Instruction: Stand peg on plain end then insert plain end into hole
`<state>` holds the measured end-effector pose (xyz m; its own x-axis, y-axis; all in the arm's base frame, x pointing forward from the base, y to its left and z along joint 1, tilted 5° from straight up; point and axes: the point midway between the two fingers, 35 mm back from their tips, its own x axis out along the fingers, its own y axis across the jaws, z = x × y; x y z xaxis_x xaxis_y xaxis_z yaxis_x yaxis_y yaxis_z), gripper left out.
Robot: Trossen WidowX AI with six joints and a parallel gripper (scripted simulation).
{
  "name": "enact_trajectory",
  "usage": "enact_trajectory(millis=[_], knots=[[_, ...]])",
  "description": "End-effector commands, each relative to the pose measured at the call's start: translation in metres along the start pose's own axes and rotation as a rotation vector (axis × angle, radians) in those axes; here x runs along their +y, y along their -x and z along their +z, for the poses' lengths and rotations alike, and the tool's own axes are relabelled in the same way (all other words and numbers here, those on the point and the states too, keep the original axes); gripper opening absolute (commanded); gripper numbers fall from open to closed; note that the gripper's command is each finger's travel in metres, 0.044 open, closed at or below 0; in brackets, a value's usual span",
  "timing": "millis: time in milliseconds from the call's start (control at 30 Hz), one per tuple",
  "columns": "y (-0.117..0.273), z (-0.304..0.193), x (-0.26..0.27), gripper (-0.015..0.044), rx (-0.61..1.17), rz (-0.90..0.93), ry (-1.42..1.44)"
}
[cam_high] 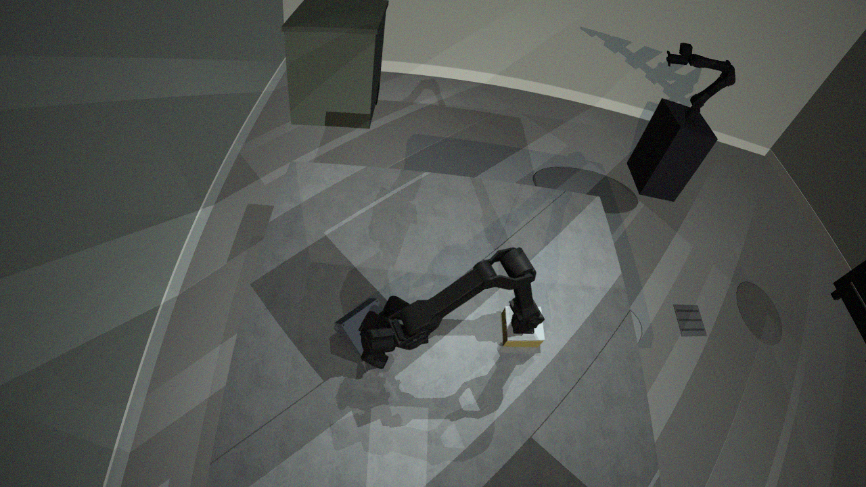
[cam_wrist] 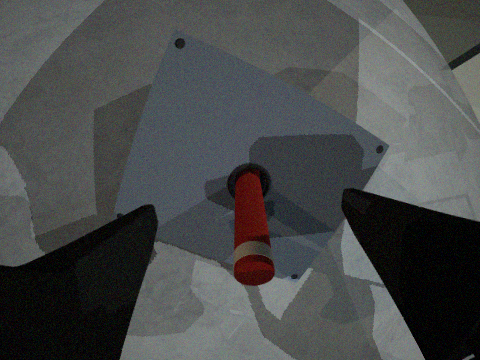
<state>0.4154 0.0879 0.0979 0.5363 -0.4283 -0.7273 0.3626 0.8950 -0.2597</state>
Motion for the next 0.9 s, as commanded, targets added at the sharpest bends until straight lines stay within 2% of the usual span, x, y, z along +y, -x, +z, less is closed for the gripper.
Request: enact_trajectory(millis=[0, 867], knots=[[0.011, 0.004, 0.000, 0.0440, -0.009, 0.002, -0.007], [0.070, 0.000, 0.006, 0.0440, 0.002, 0.004, 0.000]])
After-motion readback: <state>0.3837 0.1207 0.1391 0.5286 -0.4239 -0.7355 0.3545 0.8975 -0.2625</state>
